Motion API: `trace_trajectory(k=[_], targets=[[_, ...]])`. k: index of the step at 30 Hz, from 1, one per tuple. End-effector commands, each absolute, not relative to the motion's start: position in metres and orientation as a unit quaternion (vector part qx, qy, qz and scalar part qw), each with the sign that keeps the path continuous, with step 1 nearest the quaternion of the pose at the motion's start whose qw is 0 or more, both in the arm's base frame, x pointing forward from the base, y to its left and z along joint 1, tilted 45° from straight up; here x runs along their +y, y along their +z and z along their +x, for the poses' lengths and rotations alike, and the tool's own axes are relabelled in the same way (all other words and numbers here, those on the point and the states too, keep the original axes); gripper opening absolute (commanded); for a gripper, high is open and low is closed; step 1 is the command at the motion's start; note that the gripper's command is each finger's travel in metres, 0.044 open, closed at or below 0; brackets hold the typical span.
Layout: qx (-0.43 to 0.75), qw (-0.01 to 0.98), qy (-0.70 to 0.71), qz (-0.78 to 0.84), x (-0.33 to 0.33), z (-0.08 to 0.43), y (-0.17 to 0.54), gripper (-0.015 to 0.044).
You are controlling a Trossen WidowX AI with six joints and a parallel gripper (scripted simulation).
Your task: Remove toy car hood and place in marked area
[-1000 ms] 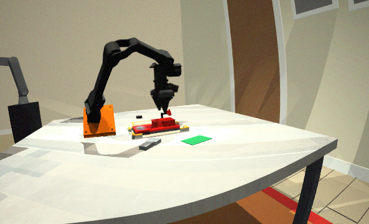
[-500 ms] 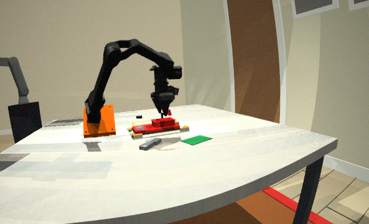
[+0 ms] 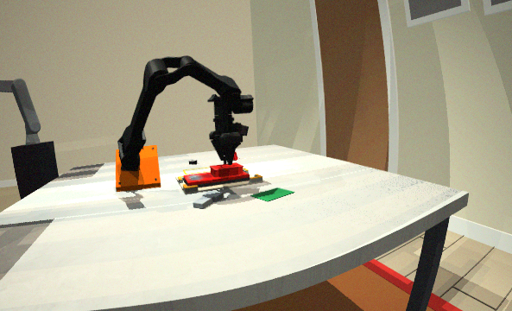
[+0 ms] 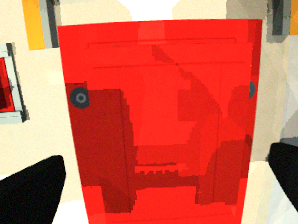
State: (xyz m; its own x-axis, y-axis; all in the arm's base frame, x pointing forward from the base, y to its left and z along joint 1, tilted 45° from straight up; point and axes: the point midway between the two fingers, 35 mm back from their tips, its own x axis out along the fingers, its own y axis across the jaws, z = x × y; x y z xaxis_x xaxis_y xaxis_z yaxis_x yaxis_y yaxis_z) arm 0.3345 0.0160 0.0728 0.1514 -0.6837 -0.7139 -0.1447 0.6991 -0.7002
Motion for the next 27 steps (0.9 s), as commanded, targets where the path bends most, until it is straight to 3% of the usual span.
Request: trace_trajectory(k=[1, 27], targets=[[0.621, 0.680, -0.198, -0.337, 0.0118, 0.3342, 0.0706, 0.0440], [0.620, 0.680, -0.199, -0.337, 0.0027, 0.3359, 0.0621, 0.0440]])
